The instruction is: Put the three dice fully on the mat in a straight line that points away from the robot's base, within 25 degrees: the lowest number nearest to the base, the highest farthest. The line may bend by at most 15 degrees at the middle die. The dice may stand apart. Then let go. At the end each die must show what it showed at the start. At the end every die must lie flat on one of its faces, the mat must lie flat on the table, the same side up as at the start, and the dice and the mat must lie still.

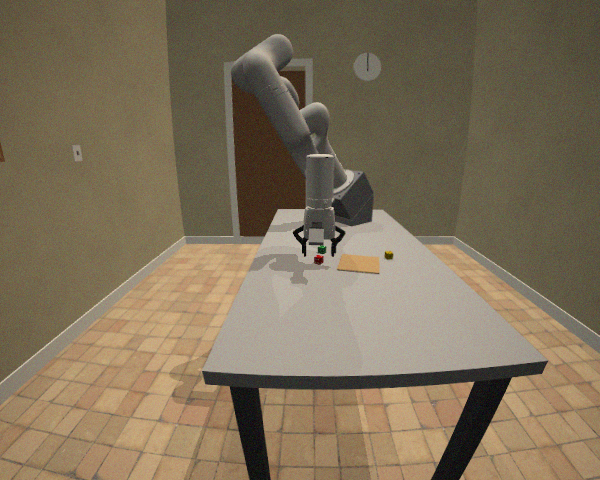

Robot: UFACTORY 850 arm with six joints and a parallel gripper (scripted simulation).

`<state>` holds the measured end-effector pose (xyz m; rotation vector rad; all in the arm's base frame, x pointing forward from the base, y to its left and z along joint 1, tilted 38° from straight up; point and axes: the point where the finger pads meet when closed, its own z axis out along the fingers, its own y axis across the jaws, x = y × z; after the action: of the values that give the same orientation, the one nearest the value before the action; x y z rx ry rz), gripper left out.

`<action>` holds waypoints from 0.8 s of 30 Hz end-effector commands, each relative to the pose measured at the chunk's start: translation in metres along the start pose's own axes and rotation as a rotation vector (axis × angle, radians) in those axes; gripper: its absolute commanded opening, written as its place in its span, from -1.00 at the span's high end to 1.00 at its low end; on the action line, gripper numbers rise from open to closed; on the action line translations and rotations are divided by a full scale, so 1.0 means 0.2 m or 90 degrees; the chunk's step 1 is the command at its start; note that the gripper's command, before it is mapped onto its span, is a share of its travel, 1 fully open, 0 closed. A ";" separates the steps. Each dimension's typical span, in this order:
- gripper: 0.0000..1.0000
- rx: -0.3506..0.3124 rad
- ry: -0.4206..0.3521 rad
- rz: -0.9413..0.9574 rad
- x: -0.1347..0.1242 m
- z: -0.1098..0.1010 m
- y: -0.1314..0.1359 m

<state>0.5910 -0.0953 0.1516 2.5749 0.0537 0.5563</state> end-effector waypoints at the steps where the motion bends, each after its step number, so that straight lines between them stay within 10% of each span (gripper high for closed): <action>1: -1.00 0.000 0.001 0.000 0.00 0.00 0.00; 24: -1.00 0.000 0.001 0.000 -0.48 0.00 -0.08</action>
<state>0.5167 -0.0950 0.1138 2.5785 0.0530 0.5409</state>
